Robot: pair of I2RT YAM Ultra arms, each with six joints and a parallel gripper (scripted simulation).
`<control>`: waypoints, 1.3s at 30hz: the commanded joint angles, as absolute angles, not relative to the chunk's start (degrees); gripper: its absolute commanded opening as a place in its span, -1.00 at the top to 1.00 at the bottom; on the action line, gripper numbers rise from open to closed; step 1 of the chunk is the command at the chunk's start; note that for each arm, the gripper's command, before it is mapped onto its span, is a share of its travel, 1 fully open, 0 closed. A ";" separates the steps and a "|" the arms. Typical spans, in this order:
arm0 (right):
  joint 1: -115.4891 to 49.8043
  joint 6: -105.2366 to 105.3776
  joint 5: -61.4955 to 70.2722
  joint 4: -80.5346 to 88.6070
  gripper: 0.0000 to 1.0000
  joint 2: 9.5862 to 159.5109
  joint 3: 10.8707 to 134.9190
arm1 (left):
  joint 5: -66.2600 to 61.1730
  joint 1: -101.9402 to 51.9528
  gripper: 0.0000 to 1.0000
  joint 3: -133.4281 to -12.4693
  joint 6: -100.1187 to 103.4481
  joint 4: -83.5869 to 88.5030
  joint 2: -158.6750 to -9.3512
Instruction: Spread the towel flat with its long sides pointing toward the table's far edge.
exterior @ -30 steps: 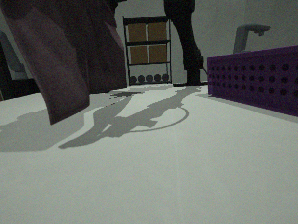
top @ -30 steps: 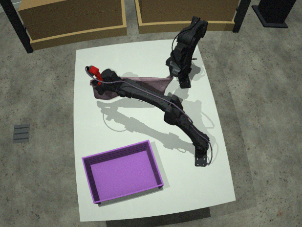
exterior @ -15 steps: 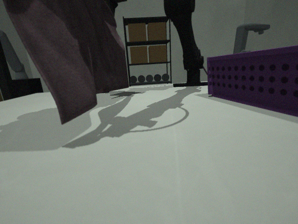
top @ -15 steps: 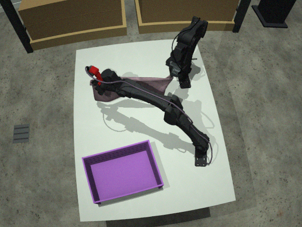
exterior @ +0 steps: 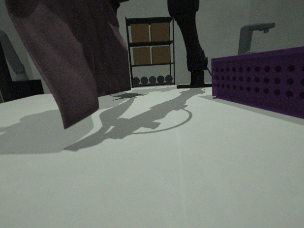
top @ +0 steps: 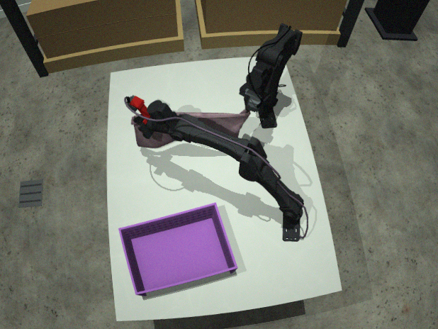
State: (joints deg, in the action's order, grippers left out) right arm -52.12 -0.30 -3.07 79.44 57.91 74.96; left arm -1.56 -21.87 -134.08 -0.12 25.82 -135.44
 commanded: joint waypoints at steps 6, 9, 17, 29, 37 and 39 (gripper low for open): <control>-51.52 -0.65 0.60 75.41 1.00 54.66 69.60 | 0.55 -21.42 1.00 -128.85 0.42 20.88 -134.17; -51.61 -0.59 0.63 75.38 1.00 54.63 69.57 | 0.55 -21.42 1.00 -130.10 0.43 20.59 -133.86; -55.94 -0.60 0.79 61.21 1.00 52.48 57.34 | 0.62 -19.05 1.00 -119.04 0.44 17.58 -129.28; -60.65 -0.29 0.69 47.11 1.00 58.58 49.60 | 0.60 -15.68 1.00 -112.56 0.44 16.21 -127.06; -64.53 -0.13 0.64 32.32 1.00 68.44 44.52 | 0.58 -11.78 1.00 -112.88 0.52 24.82 -131.53; -65.59 -0.08 0.63 27.81 1.00 72.13 43.61 | 0.57 -10.46 1.00 -113.06 0.56 26.88 -132.52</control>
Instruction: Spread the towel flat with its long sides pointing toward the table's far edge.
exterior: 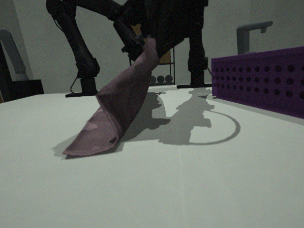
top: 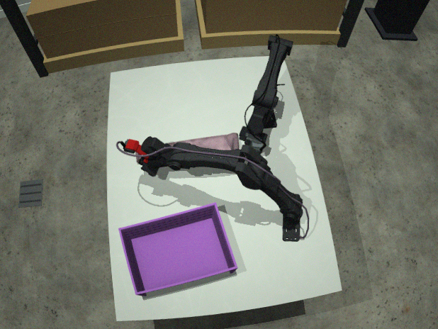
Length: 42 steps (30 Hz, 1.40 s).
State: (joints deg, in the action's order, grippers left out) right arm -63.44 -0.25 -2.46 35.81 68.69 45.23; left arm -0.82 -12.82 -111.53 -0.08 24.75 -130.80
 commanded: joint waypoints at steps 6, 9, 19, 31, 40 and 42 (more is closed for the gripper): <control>-66.52 -0.11 0.60 21.96 1.00 77.71 43.94 | 0.56 -9.05 1.00 -113.21 0.40 27.28 -133.79; -67.35 -0.08 0.59 17.57 1.00 81.95 45.16 | 0.57 -7.79 1.00 -112.68 0.41 27.26 -134.64; -69.10 -0.10 0.61 7.37 1.00 94.00 47.94 | 0.56 -4.54 1.00 -110.53 0.41 27.12 -137.10; -69.99 0.01 0.58 2.21 1.00 101.64 50.53 | 0.56 -2.65 1.00 -104.88 0.32 22.88 -137.36; -70.39 0.05 0.55 3.99 1.00 103.51 52.79 | 0.57 -1.72 1.00 -104.18 0.33 22.46 -135.19; -70.39 0.04 0.55 4.71 0.76 102.63 53.18 | 0.57 -1.71 0.76 -106.41 0.33 22.74 -134.62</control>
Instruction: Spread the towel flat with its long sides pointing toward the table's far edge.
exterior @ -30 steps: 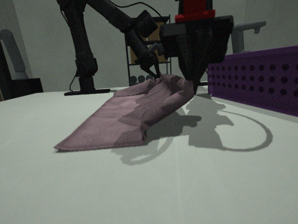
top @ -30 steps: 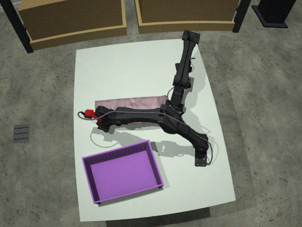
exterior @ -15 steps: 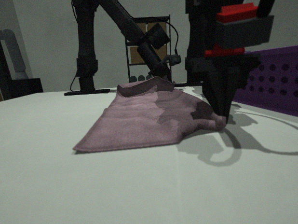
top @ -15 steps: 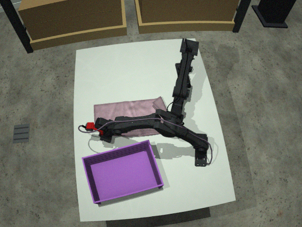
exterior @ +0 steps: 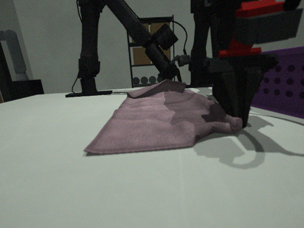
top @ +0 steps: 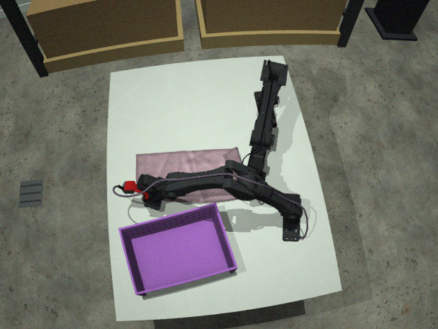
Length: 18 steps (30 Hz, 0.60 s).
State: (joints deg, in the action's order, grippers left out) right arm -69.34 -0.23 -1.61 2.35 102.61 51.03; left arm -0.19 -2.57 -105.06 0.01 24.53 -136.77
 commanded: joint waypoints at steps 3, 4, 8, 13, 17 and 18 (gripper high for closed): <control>-70.29 0.01 0.58 6.14 0.34 100.23 53.83 | 0.43 -2.07 0.34 -107.28 0.32 25.37 -134.30; -69.76 0.02 0.57 6.18 0.34 100.23 53.86 | 0.15 -2.28 0.34 -107.31 0.31 25.39 -134.32; -69.57 0.01 0.59 7.91 -0.08 99.24 54.55 | -0.02 -2.40 -0.08 -108.15 0.28 26.62 -133.90; -69.57 0.01 0.46 8.77 -0.28 98.83 54.97 | -0.01 -2.40 -0.28 -108.59 0.28 27.24 -133.73; -69.59 0.02 0.41 16.20 -0.28 94.65 58.77 | -0.02 -2.39 -0.28 -112.81 0.27 33.17 -131.55; -69.58 0.02 0.41 16.58 -0.28 94.66 59.01 | -0.02 -2.39 -0.28 -113.09 0.28 33.47 -131.65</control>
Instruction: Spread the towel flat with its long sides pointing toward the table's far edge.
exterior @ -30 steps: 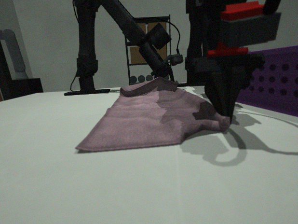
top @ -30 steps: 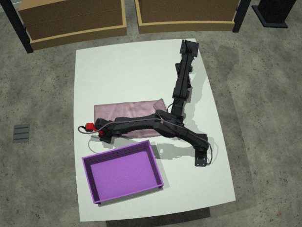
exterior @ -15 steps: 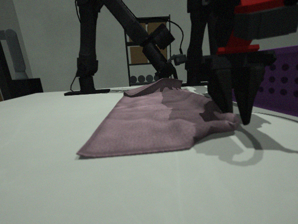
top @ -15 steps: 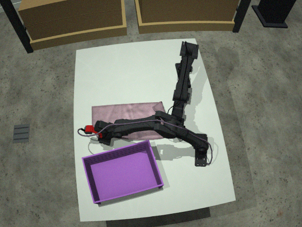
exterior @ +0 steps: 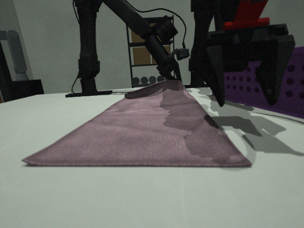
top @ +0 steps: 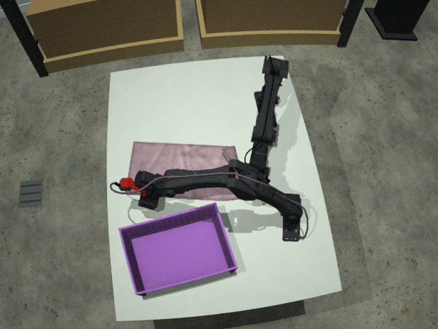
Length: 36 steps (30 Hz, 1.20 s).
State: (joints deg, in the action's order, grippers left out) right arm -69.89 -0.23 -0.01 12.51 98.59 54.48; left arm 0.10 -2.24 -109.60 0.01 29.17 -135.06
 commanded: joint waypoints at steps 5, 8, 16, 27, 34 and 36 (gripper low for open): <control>-69.06 0.05 0.39 20.85 -0.28 92.44 60.80 | -0.04 -3.34 -0.28 -114.65 0.26 35.09 -130.69; -68.57 0.16 0.32 22.52 -0.28 89.68 57.08 | -0.04 -4.66 -0.28 -115.02 0.24 34.76 -130.37; -66.81 0.22 0.20 27.25 -0.28 80.70 52.72 | -0.21 -8.38 -0.28 -111.87 0.25 29.87 -128.67; -64.20 -0.09 0.40 35.51 -0.28 70.09 50.34 | 0.28 -10.82 -0.28 -111.66 0.23 25.00 -129.78; -64.92 -0.20 0.45 35.68 -0.28 69.90 50.29 | 0.08 -11.39 -0.28 -112.64 0.08 25.73 -128.89; -64.69 -0.21 0.15 34.98 -0.28 70.84 51.48 | 0.08 -11.39 -0.28 -112.64 0.08 25.73 -128.89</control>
State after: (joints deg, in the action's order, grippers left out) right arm -64.62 -0.23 0.03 35.11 71.26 51.42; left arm 0.05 -11.35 -112.44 0.01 26.41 -129.38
